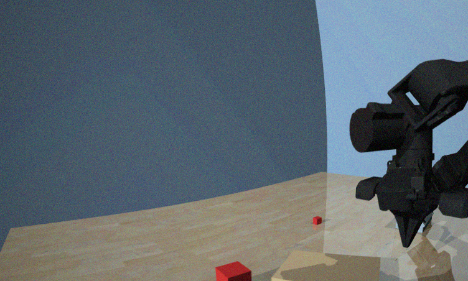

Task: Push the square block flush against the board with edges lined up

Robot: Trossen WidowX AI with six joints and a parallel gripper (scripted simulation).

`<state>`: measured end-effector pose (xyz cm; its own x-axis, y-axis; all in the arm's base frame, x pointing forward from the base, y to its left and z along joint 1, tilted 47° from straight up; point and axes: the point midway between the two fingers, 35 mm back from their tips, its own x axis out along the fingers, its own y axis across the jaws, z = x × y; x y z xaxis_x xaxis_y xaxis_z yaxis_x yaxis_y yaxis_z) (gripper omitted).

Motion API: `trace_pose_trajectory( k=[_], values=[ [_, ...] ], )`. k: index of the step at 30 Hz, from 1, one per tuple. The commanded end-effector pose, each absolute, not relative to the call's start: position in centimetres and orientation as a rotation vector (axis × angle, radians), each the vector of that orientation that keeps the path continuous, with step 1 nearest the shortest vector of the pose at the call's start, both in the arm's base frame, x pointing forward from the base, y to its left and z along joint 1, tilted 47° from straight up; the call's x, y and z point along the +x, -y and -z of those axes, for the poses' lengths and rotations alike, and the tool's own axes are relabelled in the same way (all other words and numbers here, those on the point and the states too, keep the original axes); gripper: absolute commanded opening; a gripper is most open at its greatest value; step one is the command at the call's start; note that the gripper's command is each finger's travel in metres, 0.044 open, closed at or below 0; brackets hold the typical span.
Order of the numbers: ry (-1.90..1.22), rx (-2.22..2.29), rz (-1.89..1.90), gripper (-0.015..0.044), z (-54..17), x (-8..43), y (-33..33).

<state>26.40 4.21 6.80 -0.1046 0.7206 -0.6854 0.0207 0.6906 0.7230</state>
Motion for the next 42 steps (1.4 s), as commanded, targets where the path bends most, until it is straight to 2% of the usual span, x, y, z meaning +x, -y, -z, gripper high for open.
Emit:
trace_pose_trajectory(
  k=[1,28,42],
  values=[
    [-1.618,0.681,-0.591,0.0,-6.4,26.4,-4.4],
    [-1.865,1.346,0.216,0.0,-2.3,26.1,-7.3],
    [-1.867,1.361,0.238,0.0,-2.0,26.4,-7.1]
  ],
)
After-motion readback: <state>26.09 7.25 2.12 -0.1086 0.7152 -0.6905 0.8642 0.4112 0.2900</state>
